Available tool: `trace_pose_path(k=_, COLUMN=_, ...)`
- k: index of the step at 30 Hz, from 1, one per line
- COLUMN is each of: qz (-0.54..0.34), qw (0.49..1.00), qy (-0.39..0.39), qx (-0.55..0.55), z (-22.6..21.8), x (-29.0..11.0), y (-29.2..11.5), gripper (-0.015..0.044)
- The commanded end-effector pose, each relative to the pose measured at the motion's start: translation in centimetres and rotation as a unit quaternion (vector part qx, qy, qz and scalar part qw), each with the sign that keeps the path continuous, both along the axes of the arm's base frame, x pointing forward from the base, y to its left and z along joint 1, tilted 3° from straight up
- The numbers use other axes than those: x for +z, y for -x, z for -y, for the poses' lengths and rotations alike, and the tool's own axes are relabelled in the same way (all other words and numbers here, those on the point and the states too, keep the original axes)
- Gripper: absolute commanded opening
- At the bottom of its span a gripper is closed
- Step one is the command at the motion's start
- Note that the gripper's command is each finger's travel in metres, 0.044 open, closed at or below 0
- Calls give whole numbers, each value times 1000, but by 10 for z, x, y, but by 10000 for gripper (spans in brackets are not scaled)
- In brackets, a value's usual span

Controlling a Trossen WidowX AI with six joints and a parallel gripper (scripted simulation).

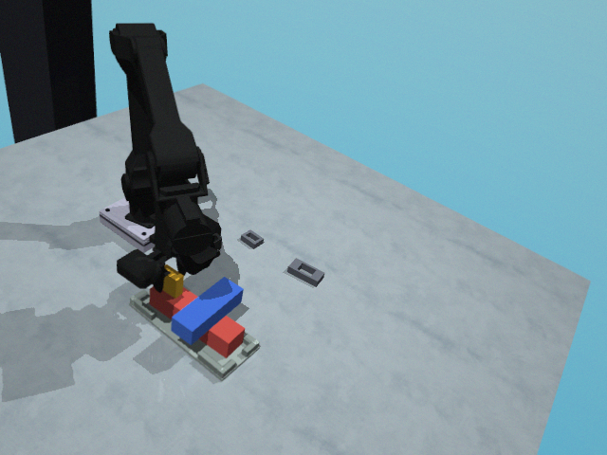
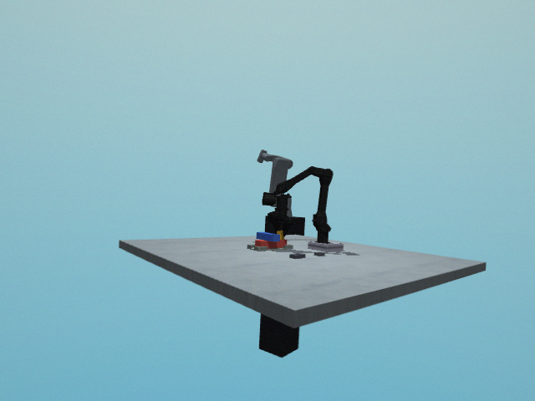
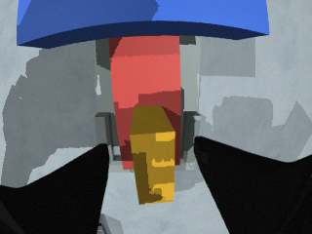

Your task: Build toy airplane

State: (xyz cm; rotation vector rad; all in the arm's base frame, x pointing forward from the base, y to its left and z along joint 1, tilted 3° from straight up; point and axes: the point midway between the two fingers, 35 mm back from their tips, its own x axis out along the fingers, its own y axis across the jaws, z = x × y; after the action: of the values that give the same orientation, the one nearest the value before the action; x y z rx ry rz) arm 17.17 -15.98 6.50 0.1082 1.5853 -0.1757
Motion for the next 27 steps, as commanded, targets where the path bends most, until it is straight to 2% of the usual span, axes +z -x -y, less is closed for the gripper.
trace_pose_path(k=1, qz=1, qw=1000, qy=1, qx=1, z=1, x=17, y=-3, gripper=260)
trace_pose_path(k=7, qz=-1, qw=1000, qy=1, qx=3, z=-4, x=87, y=-3, gripper=260)
trace_pose_path(k=27, qz=-1, qw=1000, qy=1, qx=3, z=-2, x=89, y=-7, gripper=260)
